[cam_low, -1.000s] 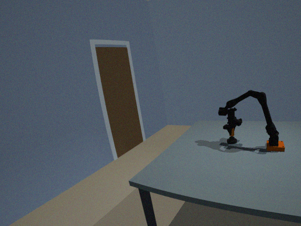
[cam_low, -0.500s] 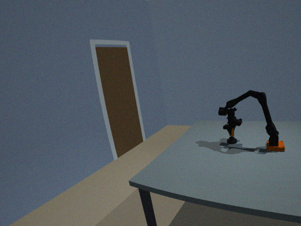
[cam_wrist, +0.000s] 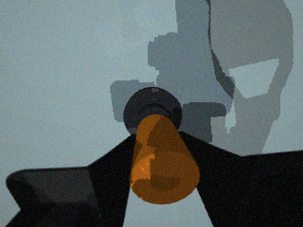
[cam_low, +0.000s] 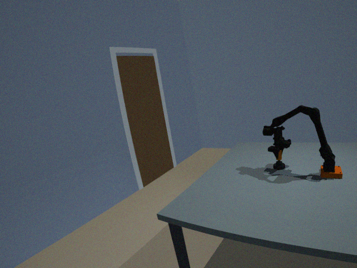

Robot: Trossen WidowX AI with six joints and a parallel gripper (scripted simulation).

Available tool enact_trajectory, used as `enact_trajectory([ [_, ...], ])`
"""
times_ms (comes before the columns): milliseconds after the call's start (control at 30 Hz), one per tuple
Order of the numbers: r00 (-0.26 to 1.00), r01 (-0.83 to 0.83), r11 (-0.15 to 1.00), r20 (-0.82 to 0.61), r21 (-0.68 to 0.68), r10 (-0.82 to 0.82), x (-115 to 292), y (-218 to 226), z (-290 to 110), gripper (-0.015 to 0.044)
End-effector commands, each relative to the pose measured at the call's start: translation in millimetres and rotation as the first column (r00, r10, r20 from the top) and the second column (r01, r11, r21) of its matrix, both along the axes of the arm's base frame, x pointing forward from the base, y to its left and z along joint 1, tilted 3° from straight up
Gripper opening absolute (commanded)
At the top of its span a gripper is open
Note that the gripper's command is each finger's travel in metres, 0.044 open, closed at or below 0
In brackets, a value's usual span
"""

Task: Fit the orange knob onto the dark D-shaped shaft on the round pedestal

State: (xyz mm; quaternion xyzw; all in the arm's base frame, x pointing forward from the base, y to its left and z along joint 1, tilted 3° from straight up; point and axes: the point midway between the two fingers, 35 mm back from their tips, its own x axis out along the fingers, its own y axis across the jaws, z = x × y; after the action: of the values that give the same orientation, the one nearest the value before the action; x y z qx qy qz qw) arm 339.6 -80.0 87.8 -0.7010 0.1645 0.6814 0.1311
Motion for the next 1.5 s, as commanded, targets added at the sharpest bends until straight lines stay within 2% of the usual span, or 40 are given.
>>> enact_trajectory([
  [0,0.988,0.154,0.988,0.011,0.001,-0.154,0.4,-0.6,1.3,0.0],
  [133,0.907,0.42,0.908,0.024,0.01,-0.42,0.2,-0.8,0.1,0.0],
  [300,0.708,0.704,0.709,0.035,0.027,-0.705,-0.4,-0.7,-1.7,0.0],
  [500,0.36,0.931,0.362,0.041,0.051,-0.932,-0.6,-0.4,-2.0,0.0],
  [700,-0.05,0.996,-0.047,0.037,0.075,-0.998,0.4,-0.3,-0.1,0.0],
  [900,-0.452,0.889,-0.448,0.023,0.095,-0.892,1.2,-0.4,1.7,0.0],
  [1133,-0.818,0.572,-0.813,-0.002,0.109,-0.576,1.2,-0.7,0.9,0.0],
  [1267,-0.944,0.324,-0.939,-0.018,0.11,-0.328,0.5,-0.9,-0.9,0.0],
  [1367,-0.99,0.133,-0.985,-0.03,0.109,-0.137,-0.6,-1.1,-3.3,0.0],
  [1467,-0.995,0.087,-0.99,-0.032,0.108,-0.091,-1.6,-1.0,-4.3,0.0],
])
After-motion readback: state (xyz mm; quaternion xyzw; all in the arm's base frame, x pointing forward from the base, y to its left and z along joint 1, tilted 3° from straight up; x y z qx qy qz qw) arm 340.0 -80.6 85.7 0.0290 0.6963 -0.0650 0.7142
